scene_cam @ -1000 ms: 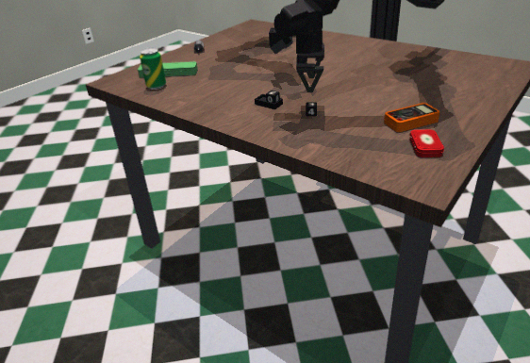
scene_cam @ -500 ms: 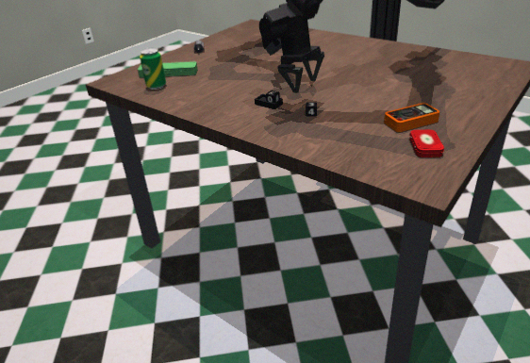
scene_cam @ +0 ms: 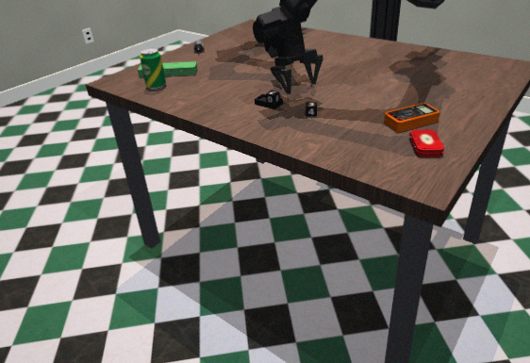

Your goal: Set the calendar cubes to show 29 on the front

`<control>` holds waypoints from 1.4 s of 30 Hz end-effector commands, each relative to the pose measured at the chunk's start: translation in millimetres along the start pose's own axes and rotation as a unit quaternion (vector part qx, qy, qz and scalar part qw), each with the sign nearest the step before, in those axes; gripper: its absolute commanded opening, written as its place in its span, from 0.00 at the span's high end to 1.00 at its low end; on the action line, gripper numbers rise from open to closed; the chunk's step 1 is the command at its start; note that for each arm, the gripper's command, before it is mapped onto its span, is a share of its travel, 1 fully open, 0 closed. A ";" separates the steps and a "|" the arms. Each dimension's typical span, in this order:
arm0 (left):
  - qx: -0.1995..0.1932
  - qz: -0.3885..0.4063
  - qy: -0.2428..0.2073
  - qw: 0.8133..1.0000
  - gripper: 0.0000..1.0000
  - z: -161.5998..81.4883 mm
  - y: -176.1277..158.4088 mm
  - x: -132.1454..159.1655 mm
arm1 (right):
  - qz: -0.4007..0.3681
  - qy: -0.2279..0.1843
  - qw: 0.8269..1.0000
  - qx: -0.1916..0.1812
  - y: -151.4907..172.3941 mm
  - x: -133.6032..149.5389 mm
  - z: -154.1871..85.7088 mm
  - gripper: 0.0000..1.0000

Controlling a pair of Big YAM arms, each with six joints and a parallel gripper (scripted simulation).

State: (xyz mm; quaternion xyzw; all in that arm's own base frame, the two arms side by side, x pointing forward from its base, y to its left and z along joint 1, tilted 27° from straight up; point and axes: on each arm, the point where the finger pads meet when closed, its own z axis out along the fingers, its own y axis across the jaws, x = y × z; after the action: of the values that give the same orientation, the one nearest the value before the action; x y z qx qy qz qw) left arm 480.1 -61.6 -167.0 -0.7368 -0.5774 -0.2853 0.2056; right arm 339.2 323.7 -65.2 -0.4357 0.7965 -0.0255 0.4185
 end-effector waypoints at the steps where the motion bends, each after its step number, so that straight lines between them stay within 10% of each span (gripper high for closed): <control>1: -0.006 0.000 0.000 1.000 0.00 4.6 11.1 -2.7 | 0.004 -0.011 1.000 0.003 -2.6 -12.2 2.8 0.00; 21: 0.060 -0.267 0.007 0.962 0.00 13.4 4.0 17.3 | 0.004 -0.011 1.000 0.003 -2.6 -12.2 2.8 0.00; 36: 0.118 -0.524 0.008 0.843 0.00 10.9 10.7 42.5 | 0.004 -0.011 1.000 0.003 -2.6 -12.2 2.8 0.00; 42: 0.148 -0.640 0.009 0.754 0.00 13.4 10.9 52.1 | 0.004 -0.011 1.000 0.003 -2.6 -12.2 2.8 0.00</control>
State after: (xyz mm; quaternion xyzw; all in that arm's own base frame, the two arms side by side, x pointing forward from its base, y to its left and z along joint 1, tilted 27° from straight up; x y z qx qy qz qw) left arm 485.4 -25.7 -153.7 -0.2574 -0.9222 -0.2653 0.1133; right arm 339.2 323.7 -65.2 -0.4357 0.7965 -0.0255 0.4185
